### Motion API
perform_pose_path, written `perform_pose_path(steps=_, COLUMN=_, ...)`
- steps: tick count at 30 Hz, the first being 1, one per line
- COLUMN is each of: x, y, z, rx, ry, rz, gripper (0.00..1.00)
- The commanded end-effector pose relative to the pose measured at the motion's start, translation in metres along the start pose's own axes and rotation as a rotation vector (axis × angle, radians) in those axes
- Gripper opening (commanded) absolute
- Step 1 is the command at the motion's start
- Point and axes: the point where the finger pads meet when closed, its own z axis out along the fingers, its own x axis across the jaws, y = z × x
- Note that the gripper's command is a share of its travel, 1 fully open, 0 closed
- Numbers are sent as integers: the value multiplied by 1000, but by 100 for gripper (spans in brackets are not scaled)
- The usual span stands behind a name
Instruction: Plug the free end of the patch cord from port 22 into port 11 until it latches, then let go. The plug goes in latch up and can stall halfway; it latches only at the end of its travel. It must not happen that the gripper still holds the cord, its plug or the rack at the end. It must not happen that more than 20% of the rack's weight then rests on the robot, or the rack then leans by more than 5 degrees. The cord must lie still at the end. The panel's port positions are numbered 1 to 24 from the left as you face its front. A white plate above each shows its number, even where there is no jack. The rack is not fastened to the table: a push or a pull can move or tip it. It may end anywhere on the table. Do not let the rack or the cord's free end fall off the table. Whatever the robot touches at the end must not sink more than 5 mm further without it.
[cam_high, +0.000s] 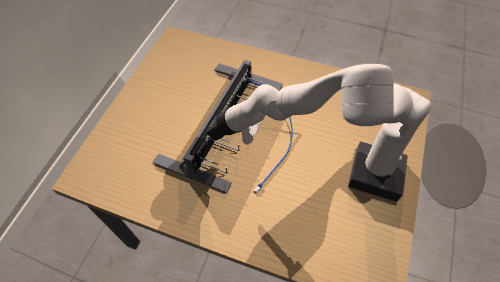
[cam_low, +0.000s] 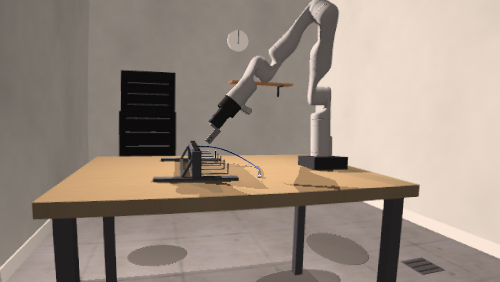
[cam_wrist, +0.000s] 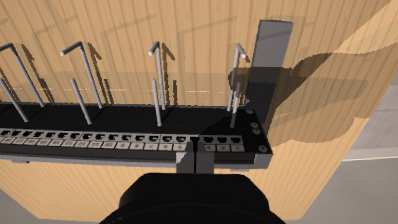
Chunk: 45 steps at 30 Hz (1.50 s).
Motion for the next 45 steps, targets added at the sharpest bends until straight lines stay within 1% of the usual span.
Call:
perform_pose_path(steps=1, x=0, y=1, z=0, rx=-1, ry=1, rz=1, gripper=0)
perform_pose_path(steps=15, x=0, y=1, z=-2, rx=-1, ry=1, rz=1, gripper=0)
perform_pose_path(steps=20, x=0, y=1, z=-8, rx=-1, ry=1, rz=1, gripper=0)
perform_pose_path(steps=24, x=0, y=1, z=-19, rx=-1, ry=1, rz=1, gripper=0)
perform_pose_path(steps=30, x=0, y=1, z=-41, rx=-1, ry=1, rz=1, gripper=0)
perform_pose_path(steps=32, x=0, y=1, z=-41, rx=-1, ry=1, rz=1, gripper=0)
perform_pose_path(steps=45, x=0, y=1, z=-92, rx=-1, ry=1, rz=1, gripper=0)
